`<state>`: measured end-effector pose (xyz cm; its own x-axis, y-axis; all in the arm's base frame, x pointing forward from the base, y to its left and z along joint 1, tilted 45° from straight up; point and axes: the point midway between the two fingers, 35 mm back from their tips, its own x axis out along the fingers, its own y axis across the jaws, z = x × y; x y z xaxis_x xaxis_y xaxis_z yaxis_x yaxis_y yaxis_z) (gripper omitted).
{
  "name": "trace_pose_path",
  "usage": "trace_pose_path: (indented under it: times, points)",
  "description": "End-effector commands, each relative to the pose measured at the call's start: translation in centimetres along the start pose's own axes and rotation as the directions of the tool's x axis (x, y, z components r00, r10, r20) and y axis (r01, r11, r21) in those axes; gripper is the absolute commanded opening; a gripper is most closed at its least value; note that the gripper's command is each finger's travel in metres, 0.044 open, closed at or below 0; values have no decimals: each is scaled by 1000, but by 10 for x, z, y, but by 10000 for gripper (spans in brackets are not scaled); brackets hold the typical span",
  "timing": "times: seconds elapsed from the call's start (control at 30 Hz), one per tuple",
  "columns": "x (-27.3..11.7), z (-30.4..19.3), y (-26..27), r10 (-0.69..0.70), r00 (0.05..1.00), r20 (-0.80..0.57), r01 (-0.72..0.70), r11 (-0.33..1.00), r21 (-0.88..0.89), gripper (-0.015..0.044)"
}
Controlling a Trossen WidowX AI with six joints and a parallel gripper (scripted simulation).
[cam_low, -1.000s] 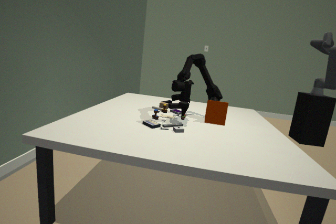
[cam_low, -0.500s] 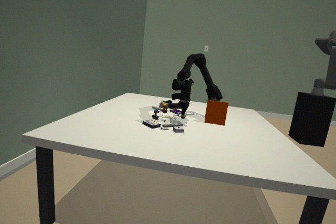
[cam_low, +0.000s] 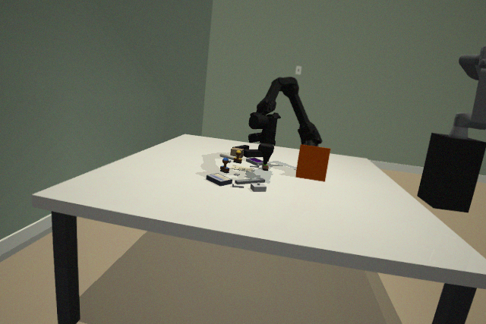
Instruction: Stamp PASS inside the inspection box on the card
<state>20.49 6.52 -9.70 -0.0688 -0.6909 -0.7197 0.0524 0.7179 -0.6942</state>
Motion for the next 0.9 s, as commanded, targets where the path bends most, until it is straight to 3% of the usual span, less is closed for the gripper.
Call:
trace_pose_path:
  times: [0.0, 0.87]
  points:
    - [-3, 0, 0, 5, 1000, -2, -5, 1000, 7, 0]
    - [-16, -1, 0, 5, 1000, -2, -5, 1000, 7, 0]
